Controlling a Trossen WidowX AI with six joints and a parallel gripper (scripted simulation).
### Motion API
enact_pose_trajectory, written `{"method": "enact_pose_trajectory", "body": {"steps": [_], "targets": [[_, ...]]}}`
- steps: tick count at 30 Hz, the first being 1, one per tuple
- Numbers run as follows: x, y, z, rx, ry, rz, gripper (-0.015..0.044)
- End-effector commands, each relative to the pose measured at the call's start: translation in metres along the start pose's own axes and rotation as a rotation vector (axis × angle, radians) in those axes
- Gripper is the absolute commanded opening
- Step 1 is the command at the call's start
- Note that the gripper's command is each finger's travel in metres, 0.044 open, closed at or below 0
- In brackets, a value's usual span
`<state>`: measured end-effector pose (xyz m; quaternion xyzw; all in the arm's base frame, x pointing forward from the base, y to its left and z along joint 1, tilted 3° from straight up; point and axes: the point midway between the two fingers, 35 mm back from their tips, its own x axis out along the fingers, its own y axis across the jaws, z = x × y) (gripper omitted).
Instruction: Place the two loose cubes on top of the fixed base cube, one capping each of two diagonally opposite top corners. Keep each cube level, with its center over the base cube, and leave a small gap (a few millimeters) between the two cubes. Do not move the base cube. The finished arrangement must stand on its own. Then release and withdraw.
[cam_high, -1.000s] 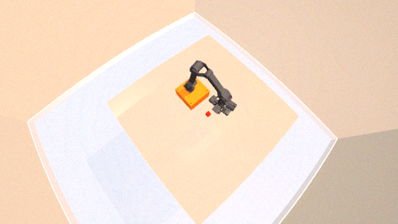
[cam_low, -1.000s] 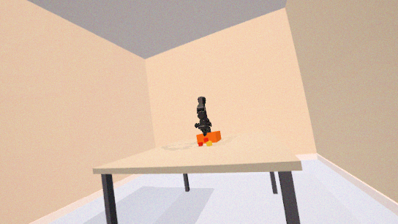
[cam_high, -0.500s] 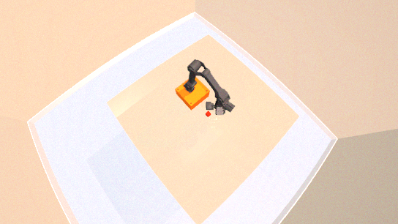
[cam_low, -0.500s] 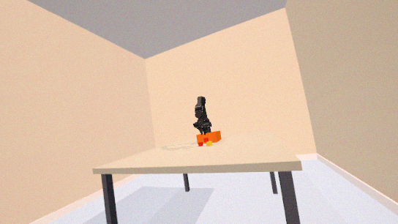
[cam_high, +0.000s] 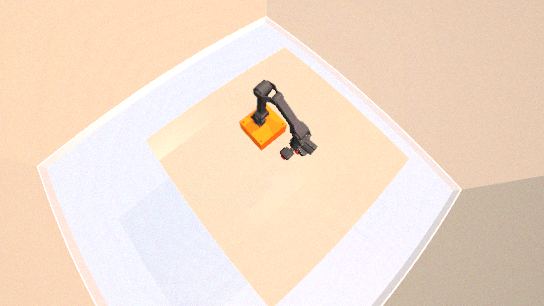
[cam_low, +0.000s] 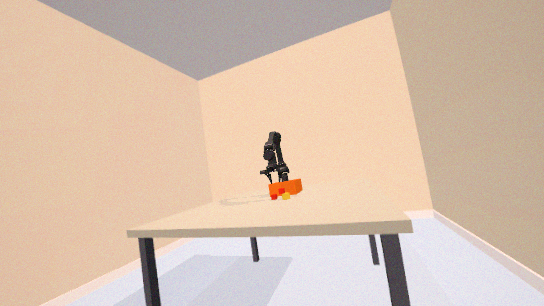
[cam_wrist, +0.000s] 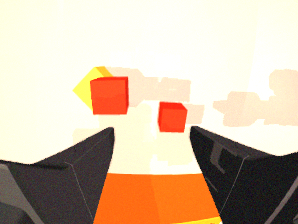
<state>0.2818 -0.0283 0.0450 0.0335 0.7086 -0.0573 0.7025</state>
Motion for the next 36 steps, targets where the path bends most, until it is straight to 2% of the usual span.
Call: {"method": "enact_pose_trajectory", "body": {"steps": [1, 26, 33, 36], "targets": [[0.000, -0.005, -0.006, -0.196, 0.011, -0.002, 0.0265], [-0.014, -0.032, -0.025, -1.474, 0.012, 0.006, 0.0265], [-0.015, -0.033, -0.025, -1.508, 0.012, 0.006, 0.0265], [0.001, -0.033, -0.024, -1.508, 0.012, 0.006, 0.0265]]}}
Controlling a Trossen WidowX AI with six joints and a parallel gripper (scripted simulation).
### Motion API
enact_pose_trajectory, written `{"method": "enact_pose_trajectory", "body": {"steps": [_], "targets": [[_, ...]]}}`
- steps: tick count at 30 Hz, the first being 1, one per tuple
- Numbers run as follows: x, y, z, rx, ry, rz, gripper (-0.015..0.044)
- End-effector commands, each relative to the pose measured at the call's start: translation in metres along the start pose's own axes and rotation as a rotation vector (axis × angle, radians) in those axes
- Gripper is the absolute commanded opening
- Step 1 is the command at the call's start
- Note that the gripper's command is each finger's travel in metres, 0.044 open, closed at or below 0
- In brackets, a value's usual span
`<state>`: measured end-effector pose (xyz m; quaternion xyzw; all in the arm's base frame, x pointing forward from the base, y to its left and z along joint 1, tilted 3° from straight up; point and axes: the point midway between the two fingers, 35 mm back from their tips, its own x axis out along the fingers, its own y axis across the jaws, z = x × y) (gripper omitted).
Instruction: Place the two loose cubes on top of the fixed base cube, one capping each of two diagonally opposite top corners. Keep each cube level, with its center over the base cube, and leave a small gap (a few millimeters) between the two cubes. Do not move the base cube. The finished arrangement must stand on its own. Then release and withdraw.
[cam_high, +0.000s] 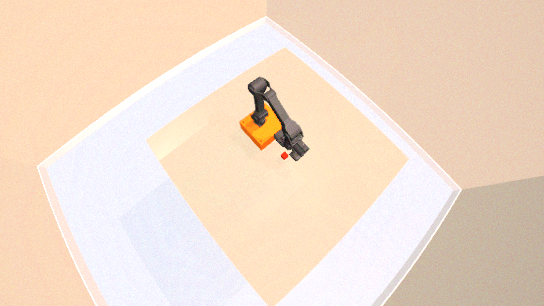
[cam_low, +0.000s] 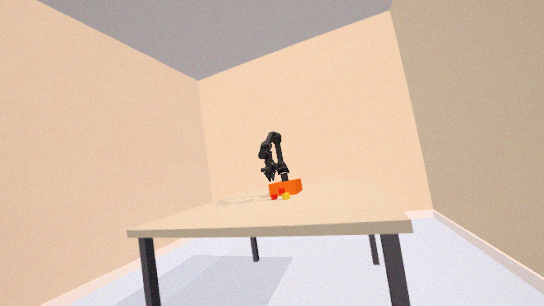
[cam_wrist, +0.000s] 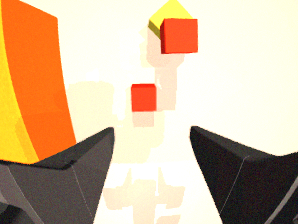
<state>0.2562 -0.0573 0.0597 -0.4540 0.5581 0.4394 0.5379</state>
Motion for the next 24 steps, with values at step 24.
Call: {"method": "enact_pose_trajectory", "body": {"steps": [24], "targets": [[0.085, 0.005, -0.001, -0.012, 0.004, 0.014, 0.0265]]}}
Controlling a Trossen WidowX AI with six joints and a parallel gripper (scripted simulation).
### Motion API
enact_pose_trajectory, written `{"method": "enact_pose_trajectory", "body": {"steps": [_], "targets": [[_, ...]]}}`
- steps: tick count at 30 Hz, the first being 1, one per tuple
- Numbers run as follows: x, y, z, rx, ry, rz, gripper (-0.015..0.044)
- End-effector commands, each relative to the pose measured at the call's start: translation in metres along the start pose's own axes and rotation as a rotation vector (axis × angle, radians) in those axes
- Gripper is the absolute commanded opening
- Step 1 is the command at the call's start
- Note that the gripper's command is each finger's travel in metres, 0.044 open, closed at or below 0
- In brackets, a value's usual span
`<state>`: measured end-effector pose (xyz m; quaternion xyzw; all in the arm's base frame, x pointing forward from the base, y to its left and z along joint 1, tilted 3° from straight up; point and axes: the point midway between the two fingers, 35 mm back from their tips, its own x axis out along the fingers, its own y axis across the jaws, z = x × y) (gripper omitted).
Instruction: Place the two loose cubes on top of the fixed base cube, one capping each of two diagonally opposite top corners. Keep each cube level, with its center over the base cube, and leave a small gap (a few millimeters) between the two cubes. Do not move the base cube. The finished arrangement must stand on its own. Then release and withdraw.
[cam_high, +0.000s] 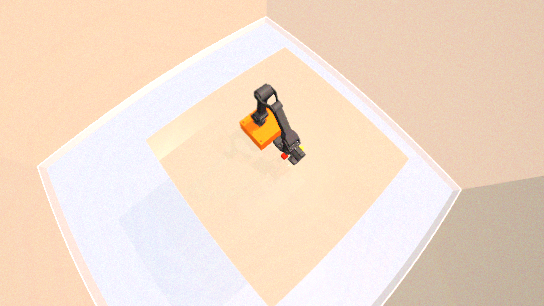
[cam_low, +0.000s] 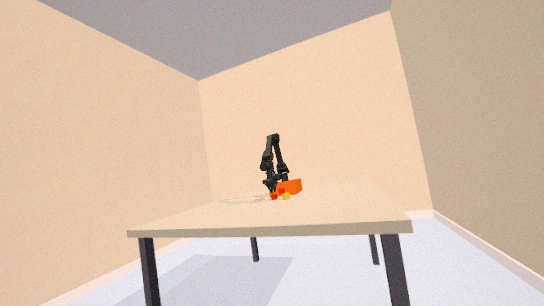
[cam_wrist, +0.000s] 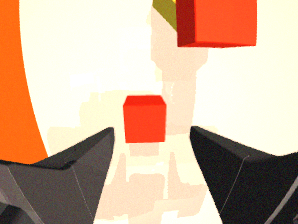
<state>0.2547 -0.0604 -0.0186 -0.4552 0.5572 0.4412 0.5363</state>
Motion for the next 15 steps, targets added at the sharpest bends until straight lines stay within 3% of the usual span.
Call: {"method": "enact_pose_trajectory", "body": {"steps": [1, 15], "targets": [[0.009, 0.004, 0.000, -0.006, 0.004, 0.013, 0.0265], [0.030, 0.005, -0.001, -0.006, 0.004, 0.013, 0.0265]]}}
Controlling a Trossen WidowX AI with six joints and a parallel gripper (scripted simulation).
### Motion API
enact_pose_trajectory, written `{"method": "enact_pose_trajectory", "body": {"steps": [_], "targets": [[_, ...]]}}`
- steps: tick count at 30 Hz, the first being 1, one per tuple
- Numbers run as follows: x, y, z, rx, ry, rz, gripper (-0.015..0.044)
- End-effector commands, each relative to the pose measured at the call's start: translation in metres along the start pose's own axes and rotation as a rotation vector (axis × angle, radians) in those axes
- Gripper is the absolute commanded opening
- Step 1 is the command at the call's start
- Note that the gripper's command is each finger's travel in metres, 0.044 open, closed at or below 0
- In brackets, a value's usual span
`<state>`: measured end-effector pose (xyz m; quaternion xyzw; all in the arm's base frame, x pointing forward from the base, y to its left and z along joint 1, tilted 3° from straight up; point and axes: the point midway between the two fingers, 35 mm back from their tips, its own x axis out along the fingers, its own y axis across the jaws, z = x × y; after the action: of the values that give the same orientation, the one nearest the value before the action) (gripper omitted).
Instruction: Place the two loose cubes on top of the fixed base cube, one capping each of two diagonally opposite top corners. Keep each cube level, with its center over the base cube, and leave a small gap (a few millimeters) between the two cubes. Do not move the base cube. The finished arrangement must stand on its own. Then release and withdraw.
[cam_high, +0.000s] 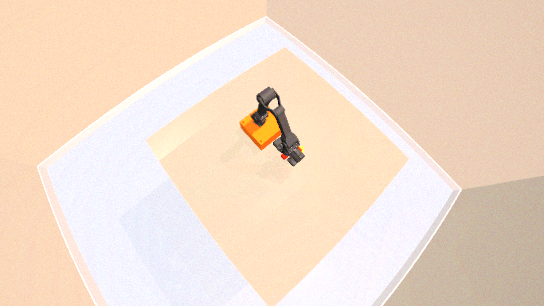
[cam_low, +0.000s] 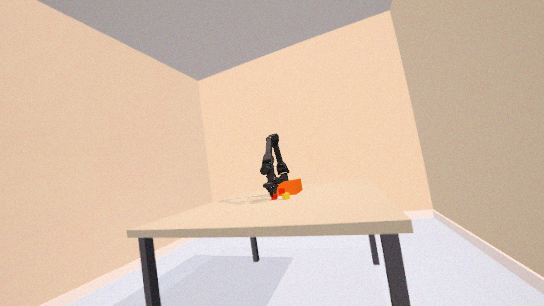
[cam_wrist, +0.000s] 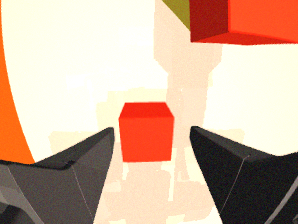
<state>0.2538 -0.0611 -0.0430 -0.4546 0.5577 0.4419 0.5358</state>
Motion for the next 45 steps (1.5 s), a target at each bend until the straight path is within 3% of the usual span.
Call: {"method": "enact_pose_trajectory", "body": {"steps": [1, 7, 13, 45], "targets": [[0.006, 0.004, 0.000, -0.006, 0.004, 0.010, 0.0265], [0.006, 0.004, 0.000, -0.006, 0.004, 0.010, 0.0107], [0.002, 0.003, 0.000, -0.006, 0.004, 0.010, 0.0105], [-0.096, -0.001, 0.000, -0.006, 0.004, 0.009, 0.0105]]}}
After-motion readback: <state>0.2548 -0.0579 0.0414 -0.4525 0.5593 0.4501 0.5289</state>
